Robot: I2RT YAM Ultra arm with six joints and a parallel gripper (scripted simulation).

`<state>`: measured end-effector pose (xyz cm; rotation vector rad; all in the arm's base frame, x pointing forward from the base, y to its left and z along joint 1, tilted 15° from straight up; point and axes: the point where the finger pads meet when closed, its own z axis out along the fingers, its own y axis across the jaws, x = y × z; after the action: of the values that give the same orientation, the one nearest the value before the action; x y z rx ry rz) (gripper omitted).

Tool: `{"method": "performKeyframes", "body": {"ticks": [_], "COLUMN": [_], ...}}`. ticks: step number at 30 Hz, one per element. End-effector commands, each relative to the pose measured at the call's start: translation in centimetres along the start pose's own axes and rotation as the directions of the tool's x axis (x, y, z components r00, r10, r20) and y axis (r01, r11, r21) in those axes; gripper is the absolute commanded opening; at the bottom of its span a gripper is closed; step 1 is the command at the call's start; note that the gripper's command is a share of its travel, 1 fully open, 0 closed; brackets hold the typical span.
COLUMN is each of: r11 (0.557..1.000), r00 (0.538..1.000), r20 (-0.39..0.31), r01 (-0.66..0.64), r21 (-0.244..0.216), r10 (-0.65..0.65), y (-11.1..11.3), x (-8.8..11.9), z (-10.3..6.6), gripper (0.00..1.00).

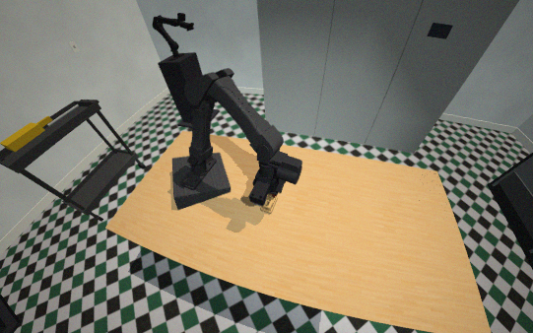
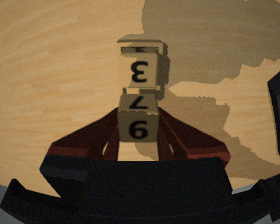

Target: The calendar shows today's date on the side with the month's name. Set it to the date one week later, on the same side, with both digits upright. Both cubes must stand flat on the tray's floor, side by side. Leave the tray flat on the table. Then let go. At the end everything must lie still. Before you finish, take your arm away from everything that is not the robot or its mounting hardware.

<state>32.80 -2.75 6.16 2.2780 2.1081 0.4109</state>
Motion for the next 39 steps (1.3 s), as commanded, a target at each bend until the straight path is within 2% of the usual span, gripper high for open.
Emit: {"method": "performKeyframes", "body": {"ticks": [1, 26, 39], "r11": [1.000, 1.000, 1.000], "r00": [1.000, 1.000, 1.000], "r20": [0.010, 0.009, 0.009], "r01": [-0.003, -0.003, -0.003], "r21": [-0.011, -0.011, -0.011], "r10": [0.003, 0.003, 0.003], "y": [0.2, 0.2, 0.2], "x": [-0.3, -0.3, -0.3], "z": [-0.3, 1.5, 1.8], "gripper": [0.26, 0.26, 0.26]}}
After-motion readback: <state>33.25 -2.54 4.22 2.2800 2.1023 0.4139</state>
